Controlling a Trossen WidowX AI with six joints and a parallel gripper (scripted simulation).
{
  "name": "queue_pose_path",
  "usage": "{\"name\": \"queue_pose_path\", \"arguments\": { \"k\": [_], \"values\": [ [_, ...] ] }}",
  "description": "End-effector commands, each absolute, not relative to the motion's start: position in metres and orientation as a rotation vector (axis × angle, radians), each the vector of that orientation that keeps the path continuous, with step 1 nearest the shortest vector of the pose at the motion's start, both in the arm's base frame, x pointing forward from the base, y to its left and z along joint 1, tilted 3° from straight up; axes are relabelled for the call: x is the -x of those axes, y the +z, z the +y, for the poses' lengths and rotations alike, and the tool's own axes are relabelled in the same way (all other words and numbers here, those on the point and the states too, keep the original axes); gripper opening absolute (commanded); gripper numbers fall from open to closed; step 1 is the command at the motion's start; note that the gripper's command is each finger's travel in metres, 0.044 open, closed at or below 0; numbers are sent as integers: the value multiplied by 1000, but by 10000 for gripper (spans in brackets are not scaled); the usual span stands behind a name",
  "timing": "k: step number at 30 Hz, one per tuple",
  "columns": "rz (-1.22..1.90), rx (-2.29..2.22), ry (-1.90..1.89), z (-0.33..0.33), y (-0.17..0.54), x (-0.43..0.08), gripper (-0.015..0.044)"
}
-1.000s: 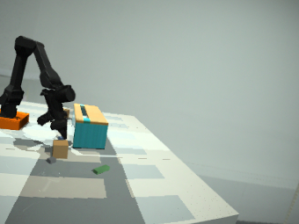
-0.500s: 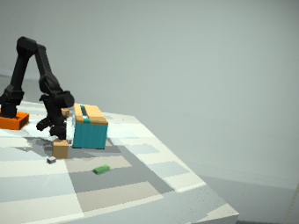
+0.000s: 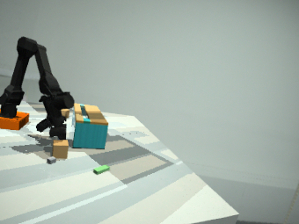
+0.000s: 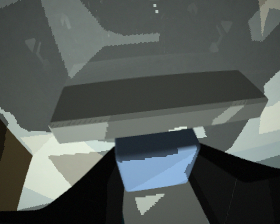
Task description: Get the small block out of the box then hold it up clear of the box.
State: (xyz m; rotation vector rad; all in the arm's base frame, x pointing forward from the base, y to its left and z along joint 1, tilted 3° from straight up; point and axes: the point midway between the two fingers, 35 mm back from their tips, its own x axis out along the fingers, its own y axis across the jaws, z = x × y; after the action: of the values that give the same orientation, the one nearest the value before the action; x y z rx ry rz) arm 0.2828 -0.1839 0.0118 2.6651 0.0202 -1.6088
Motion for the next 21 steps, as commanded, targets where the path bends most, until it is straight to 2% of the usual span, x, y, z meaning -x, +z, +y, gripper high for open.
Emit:
{"name": "queue_pose_path", "arguments": {
  "k": [1,7,12,21],
  "values": [
    [16,-2667,-1605,-185,28,-283,0],
    [18,-2665,-1606,-184,69,-280,0],
    [14,-2666,-1607,-183,74,-279,0],
    [-202,-2734,-1645,-175,103,-263,0]
  ]
}}
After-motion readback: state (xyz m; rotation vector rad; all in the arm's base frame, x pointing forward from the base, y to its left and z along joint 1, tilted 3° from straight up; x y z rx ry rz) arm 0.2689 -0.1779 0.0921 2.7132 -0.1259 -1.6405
